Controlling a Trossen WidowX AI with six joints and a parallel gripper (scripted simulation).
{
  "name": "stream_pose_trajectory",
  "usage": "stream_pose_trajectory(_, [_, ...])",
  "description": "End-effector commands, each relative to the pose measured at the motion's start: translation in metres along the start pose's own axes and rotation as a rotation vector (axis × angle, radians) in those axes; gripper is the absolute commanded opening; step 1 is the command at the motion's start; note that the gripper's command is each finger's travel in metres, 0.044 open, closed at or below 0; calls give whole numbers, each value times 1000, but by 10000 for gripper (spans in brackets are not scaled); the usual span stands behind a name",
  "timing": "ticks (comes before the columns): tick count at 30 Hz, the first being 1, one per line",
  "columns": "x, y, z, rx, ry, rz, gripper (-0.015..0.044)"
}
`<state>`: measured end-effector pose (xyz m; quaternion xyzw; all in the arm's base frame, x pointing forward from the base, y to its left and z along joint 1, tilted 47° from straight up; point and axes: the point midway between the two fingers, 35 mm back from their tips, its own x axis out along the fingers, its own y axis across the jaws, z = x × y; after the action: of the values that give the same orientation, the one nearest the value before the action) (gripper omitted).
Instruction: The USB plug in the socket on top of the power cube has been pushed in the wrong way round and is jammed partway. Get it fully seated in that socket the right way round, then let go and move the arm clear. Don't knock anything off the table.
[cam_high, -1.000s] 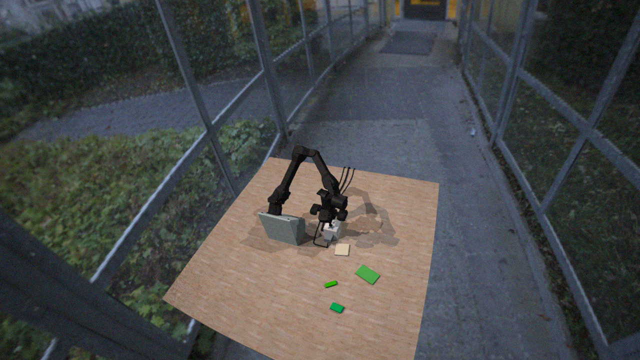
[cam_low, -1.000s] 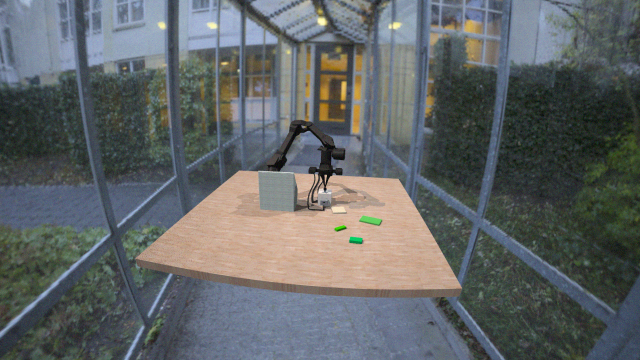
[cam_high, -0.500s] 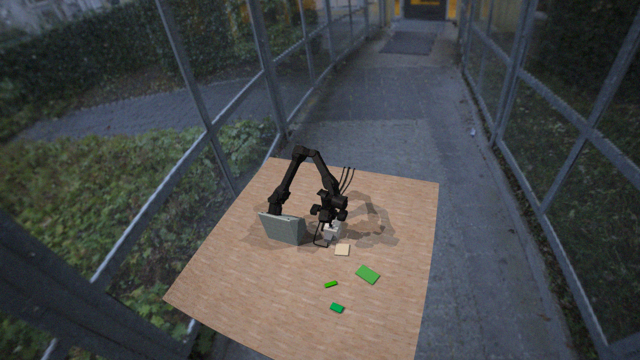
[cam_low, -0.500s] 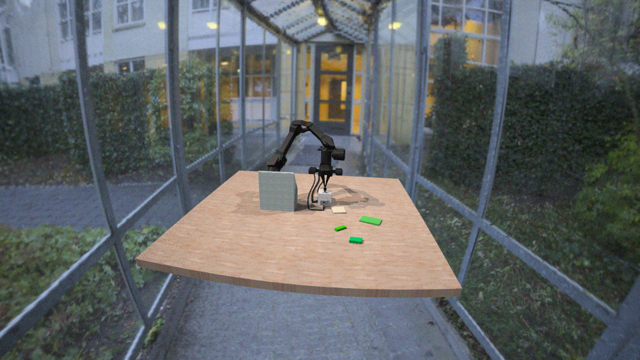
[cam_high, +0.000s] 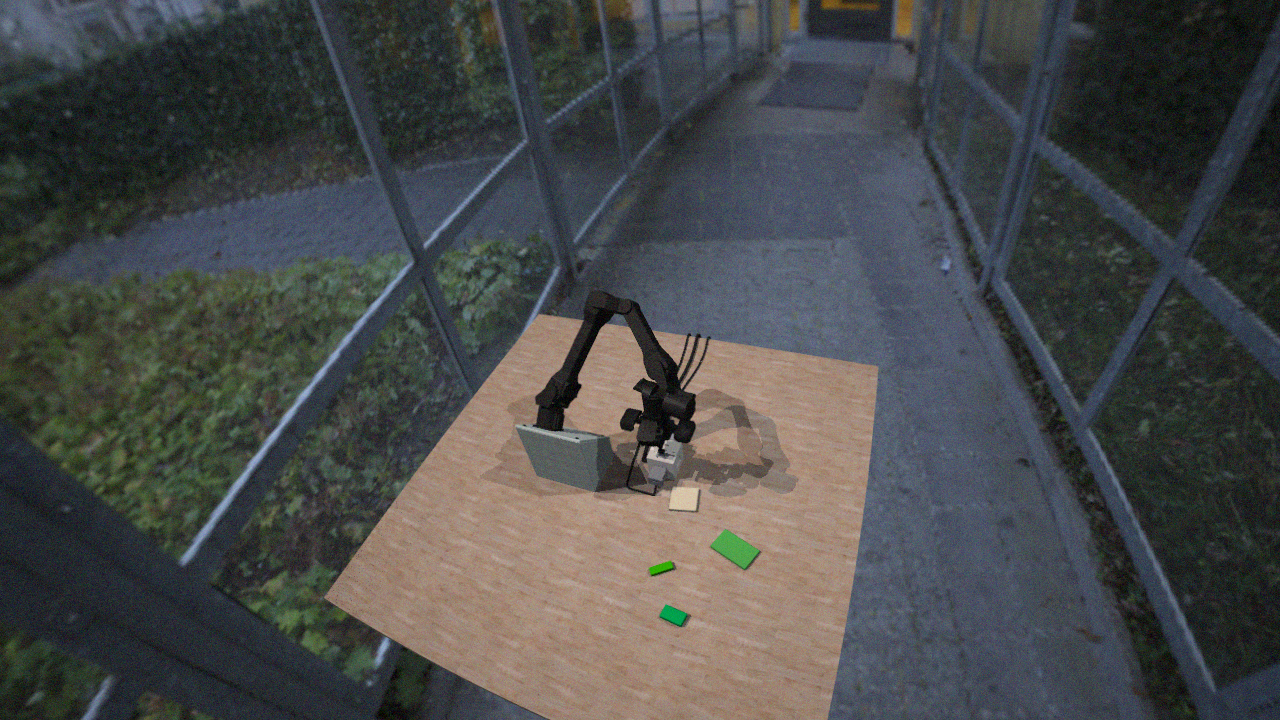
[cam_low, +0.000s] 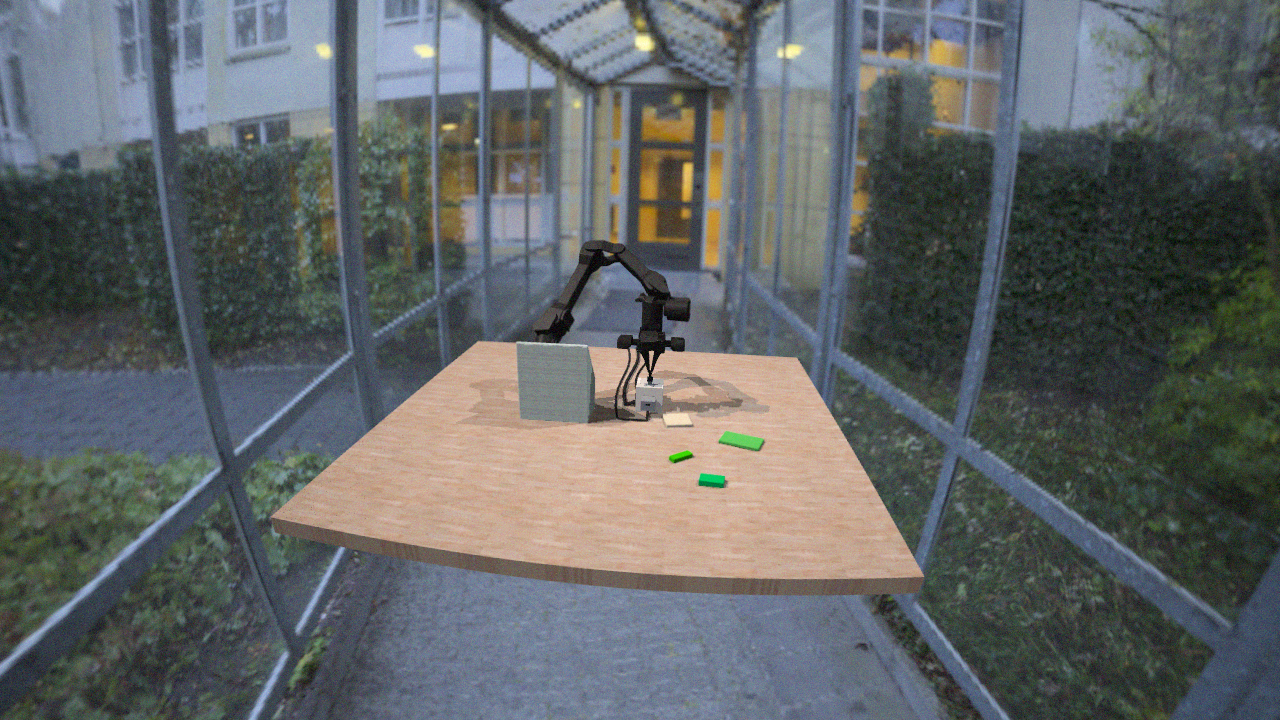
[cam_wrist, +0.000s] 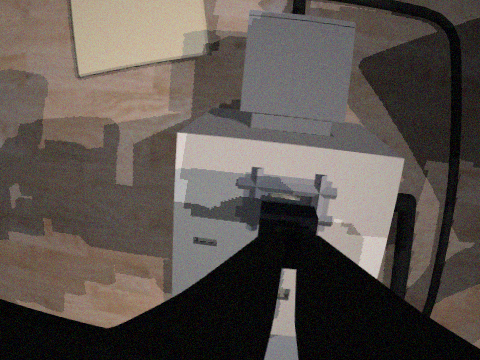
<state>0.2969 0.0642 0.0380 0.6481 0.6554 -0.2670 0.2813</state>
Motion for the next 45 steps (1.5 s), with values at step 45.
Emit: stream_pose_trajectory(45, [6, 0, 0, 3, -2, -1, 0])
